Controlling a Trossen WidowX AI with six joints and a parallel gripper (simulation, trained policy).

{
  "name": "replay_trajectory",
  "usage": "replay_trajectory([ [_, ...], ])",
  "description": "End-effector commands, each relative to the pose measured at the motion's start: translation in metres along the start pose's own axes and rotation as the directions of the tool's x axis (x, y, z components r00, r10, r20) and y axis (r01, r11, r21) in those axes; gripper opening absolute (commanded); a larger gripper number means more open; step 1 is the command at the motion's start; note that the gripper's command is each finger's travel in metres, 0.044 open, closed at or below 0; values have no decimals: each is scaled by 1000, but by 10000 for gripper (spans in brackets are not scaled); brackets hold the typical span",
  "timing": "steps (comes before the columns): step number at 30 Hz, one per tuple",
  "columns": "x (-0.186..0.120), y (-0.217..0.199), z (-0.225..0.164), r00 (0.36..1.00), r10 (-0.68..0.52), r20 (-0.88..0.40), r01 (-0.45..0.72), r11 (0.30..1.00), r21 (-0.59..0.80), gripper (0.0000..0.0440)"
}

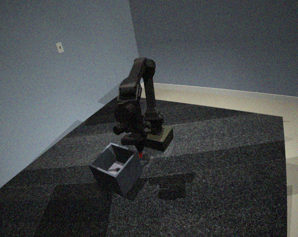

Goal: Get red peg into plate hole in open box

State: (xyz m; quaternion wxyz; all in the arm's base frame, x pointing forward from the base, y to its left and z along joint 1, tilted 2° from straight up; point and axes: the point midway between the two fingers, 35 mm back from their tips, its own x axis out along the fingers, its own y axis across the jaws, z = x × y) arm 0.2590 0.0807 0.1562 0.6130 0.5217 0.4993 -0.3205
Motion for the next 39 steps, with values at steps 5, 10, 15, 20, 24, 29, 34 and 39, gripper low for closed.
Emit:
replay_trajectory([
  [5,-9,0,31,998,-26,62,26,1000,8,0],
  [10,-9,-3,47,995,-52,83,51,999,17,0],
  [15,-8,-4,62,992,-78,96,76,997,26,0],
  [20,-6,-6,75,990,-102,102,99,995,34,0],
  [24,-3,-6,85,987,-119,103,116,993,38,0],
  [29,1,-7,96,985,-140,100,136,990,41,0],
  [34,9,-9,106,983,-157,96,154,987,42,0],
  [39,19,-11,116,980,-176,89,173,984,44,0],
])
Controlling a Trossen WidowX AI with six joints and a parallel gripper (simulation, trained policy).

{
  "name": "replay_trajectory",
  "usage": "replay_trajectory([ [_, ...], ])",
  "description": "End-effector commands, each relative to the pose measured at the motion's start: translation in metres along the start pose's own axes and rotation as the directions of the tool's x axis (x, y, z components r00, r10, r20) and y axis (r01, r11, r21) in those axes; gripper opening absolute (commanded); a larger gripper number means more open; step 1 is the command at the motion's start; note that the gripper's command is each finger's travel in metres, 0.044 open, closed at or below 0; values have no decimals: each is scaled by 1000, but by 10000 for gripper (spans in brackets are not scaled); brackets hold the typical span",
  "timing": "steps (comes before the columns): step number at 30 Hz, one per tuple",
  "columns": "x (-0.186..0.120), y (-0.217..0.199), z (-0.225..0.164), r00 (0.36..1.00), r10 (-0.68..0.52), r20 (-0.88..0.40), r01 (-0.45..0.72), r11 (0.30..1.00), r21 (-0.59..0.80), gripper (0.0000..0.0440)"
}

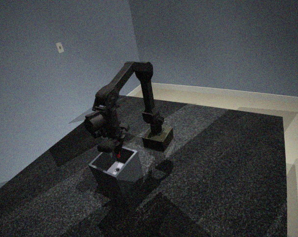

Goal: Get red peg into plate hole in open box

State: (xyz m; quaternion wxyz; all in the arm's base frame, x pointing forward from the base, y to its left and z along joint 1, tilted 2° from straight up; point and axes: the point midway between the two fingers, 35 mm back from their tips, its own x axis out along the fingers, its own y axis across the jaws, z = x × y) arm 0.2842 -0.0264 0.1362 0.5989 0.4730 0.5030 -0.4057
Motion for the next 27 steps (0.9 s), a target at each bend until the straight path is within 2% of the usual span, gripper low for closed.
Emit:
replay_trajectory([
  [1,10,0,6,1000,-12,-10,12,1000,-4,0],
  [27,73,9,19,998,-25,-61,21,998,-59,0],
])
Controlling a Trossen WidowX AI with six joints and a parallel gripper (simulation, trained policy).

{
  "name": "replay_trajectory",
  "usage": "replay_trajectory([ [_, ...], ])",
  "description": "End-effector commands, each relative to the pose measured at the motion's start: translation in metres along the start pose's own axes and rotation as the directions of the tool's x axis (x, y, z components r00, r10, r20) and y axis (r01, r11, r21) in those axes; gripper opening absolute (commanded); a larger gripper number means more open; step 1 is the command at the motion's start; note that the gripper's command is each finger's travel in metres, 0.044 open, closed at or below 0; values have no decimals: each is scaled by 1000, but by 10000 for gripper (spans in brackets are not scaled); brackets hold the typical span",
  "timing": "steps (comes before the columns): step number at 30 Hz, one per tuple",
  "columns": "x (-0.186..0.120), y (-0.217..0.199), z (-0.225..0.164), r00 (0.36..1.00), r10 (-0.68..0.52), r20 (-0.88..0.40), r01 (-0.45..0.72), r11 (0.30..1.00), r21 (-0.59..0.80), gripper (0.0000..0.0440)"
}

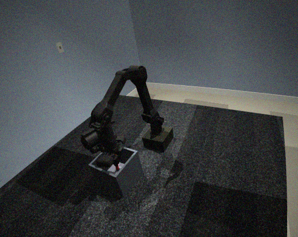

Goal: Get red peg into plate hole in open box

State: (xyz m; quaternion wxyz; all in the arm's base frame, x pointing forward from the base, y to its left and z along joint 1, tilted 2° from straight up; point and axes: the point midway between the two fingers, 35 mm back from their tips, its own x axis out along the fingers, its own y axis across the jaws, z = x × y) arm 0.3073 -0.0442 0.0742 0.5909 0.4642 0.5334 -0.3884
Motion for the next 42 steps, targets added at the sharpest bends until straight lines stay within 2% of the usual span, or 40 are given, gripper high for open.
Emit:
replay_trajectory([
  [1,10,1,1,1000,-2,-8,2,1000,-17,0],
  [5,17,0,3,1000,-14,-3,14,999,-29,3],
  [12,25,-1,5,999,-46,-5,46,998,-49,119],
  [17,22,0,2,997,-53,-50,51,998,-43,115],
  [25,6,7,6,992,-28,-124,27,1000,-13,178],
  [42,-31,22,17,965,82,-248,-71,996,55,231],
])
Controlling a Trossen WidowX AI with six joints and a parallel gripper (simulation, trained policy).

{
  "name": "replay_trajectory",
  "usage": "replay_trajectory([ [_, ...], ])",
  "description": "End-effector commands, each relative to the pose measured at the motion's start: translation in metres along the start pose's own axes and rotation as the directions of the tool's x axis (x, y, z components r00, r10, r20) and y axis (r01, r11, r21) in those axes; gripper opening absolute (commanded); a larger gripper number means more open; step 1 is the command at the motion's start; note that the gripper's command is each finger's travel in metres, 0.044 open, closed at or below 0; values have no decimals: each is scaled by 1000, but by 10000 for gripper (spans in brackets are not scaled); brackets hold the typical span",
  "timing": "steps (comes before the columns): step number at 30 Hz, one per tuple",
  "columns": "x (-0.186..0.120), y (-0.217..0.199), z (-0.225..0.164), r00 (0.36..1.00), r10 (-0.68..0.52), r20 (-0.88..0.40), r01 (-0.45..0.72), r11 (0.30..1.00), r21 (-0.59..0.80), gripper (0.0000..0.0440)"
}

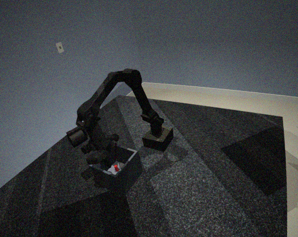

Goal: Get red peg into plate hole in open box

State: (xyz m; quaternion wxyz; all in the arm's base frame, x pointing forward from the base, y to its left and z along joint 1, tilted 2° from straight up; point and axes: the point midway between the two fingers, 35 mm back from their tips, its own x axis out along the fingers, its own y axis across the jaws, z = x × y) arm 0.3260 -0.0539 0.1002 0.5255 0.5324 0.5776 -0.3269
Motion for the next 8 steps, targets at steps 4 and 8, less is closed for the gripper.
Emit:
replay_trajectory([
  [4,-15,8,2,998,48,-37,-48,999,8,237],
  [8,-23,12,5,996,72,-45,-72,997,3,193],
])
